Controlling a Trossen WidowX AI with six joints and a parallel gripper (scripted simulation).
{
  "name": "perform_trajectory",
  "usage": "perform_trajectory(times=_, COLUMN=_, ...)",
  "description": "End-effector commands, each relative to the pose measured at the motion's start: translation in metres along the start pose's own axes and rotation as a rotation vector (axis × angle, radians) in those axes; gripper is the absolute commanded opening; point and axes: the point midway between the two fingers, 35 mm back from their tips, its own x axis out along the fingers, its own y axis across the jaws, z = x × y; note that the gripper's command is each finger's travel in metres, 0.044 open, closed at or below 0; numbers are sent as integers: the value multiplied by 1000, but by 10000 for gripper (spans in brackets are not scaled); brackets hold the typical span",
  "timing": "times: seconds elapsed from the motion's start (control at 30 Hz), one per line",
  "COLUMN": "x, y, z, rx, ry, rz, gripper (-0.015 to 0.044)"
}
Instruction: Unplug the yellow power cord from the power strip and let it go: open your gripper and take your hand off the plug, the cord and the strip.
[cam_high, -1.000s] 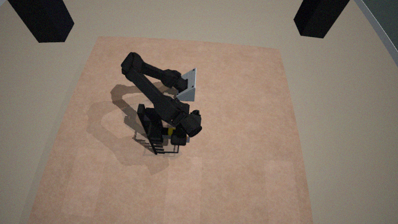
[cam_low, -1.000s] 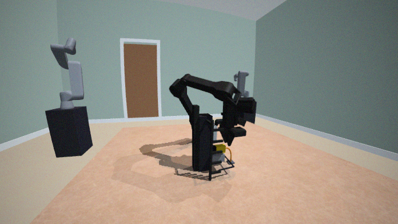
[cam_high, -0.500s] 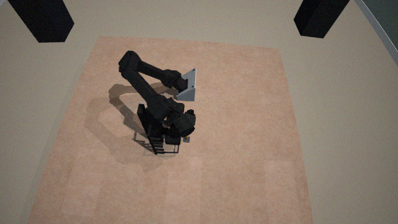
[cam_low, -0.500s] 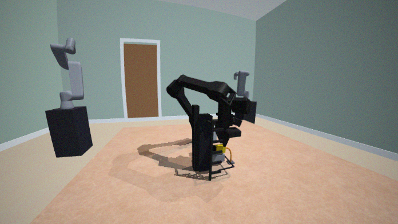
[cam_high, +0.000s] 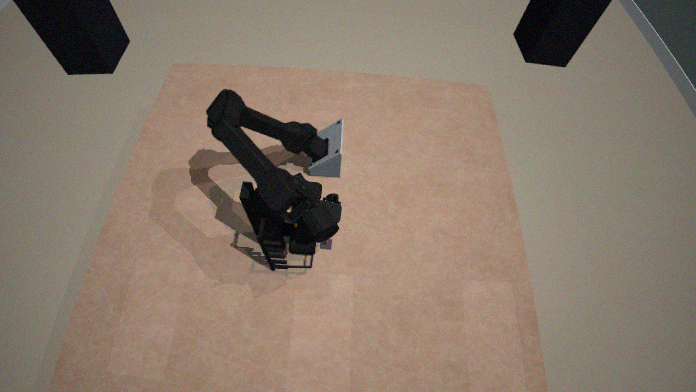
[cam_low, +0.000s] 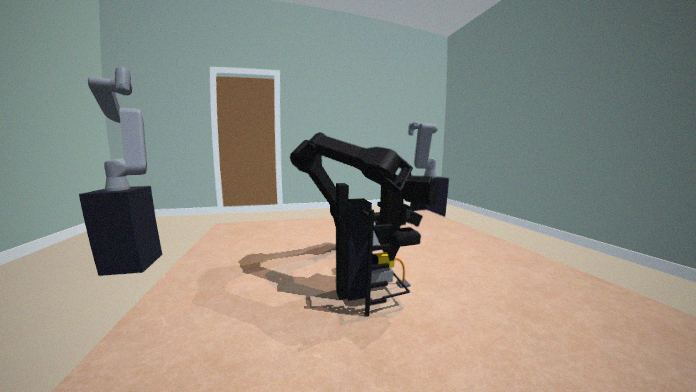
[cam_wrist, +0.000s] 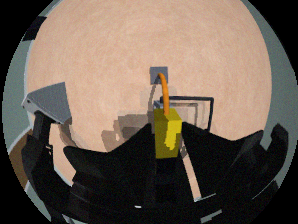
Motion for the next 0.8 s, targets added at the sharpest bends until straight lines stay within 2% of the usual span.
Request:
perform_trajectory(times=0.0, x=0, y=0, z=0, rx=0, ry=0, rz=-1, gripper=81)
perform_trajectory(times=0.03, x=0, y=0, z=0, rx=0, ry=0, rz=-1, gripper=55)
perform_trajectory(times=0.3, x=0, y=0, z=0, rx=0, ry=0, rz=-1, gripper=2)
perform_trajectory(times=0.77, x=-1, y=-2, z=18, rx=-1, ry=-2, rz=-1, gripper=0)
